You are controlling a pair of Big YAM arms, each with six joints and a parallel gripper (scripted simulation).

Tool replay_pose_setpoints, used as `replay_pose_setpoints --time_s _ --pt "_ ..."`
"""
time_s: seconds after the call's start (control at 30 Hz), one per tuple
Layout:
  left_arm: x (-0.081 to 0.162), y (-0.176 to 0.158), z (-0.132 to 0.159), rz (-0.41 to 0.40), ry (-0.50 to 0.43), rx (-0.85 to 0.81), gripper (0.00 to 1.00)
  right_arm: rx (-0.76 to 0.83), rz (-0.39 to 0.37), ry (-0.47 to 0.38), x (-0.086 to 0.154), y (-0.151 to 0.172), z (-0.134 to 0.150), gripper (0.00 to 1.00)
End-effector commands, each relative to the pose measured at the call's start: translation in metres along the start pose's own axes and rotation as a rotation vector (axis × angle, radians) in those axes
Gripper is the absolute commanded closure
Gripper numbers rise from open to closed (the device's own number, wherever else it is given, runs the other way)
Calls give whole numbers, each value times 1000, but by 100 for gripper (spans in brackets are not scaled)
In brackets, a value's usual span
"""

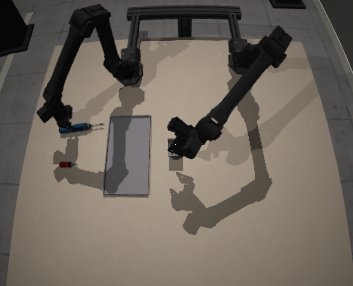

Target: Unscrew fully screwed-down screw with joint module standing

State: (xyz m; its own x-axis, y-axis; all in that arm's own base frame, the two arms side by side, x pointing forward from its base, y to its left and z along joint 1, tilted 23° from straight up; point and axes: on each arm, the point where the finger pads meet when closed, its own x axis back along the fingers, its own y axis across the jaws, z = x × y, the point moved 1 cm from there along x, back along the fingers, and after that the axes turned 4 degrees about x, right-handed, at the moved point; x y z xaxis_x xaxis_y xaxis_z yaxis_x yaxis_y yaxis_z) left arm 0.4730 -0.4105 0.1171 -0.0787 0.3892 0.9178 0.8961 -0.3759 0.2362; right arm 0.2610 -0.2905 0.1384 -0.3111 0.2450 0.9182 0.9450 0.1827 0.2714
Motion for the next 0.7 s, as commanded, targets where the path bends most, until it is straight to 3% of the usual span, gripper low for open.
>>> replay_pose_setpoints --time_s 0.0,0.07,0.1,0.43,0.5,0.53,0.6,0.63,0.67 --pt "38 29 -8 -105 -15 23 14 5 -14 -20 8 6 -10 35" --pt "30 18 2 -94 6 45 14 5 -14 -20 8 6 -10 35" --pt "26 13 -19 -100 8 22 14 5 -14 -20 8 6 -10 35" --pt "33 23 -34 -261 113 89 14 5 -14 -20 8 6 -10 35" --pt "47 39 -43 -298 98 84 14 5 -14 -20 8 6 -10 35" --pt "51 45 -28 -305 106 105 14 5 -14 -20 8 6 -10 35" --pt "51 45 -28 -305 106 105 14 5 -14 -20 8 6 -10 35" --pt "39 30 -17 -288 130 126 14 5 -14 -20 8 6 -10 35" --pt "36 25 -37 -298 126 108 14 5 -14 -20 8 6 -10 35"
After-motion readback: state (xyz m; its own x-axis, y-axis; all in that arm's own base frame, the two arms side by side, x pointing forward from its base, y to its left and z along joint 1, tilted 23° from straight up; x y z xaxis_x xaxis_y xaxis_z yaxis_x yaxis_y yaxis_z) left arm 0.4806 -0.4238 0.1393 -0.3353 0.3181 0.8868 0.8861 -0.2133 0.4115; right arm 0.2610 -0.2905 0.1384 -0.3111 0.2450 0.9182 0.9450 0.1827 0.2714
